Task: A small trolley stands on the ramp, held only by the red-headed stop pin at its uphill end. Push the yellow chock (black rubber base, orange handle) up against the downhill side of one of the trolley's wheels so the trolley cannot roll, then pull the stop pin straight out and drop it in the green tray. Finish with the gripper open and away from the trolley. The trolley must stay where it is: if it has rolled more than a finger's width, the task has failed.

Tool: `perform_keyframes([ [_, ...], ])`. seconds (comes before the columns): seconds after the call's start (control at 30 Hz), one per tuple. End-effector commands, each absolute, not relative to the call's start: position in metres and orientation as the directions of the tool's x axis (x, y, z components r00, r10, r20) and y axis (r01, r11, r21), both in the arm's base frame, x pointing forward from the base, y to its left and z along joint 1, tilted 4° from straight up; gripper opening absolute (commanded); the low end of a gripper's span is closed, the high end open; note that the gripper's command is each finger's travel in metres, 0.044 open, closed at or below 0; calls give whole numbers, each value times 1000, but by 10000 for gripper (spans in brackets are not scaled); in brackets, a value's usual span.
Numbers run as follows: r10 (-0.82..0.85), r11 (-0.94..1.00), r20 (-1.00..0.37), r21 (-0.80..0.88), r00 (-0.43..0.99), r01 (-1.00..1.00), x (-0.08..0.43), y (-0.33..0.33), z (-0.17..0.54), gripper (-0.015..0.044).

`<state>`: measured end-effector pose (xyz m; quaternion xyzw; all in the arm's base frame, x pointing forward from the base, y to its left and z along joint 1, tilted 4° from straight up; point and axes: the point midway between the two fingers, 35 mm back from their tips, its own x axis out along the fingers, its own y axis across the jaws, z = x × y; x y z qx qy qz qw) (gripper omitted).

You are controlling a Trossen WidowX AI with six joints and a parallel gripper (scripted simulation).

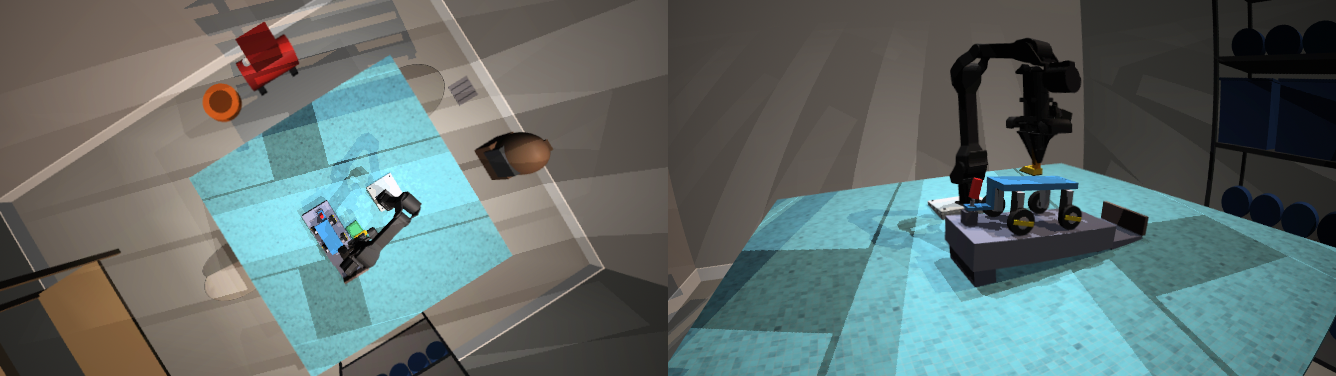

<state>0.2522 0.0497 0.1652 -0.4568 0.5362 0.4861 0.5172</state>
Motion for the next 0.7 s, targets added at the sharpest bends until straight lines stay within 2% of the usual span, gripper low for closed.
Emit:
perform_keyframes([
  [0.0,19,113,-999,52,-50,-992,259,66,163,0],
  [0.53,24,113,-999,51,-48,-992,281,126,155,0],
  [0.67,19,34,-998,52,-52,-998,281,127,155,0],
])
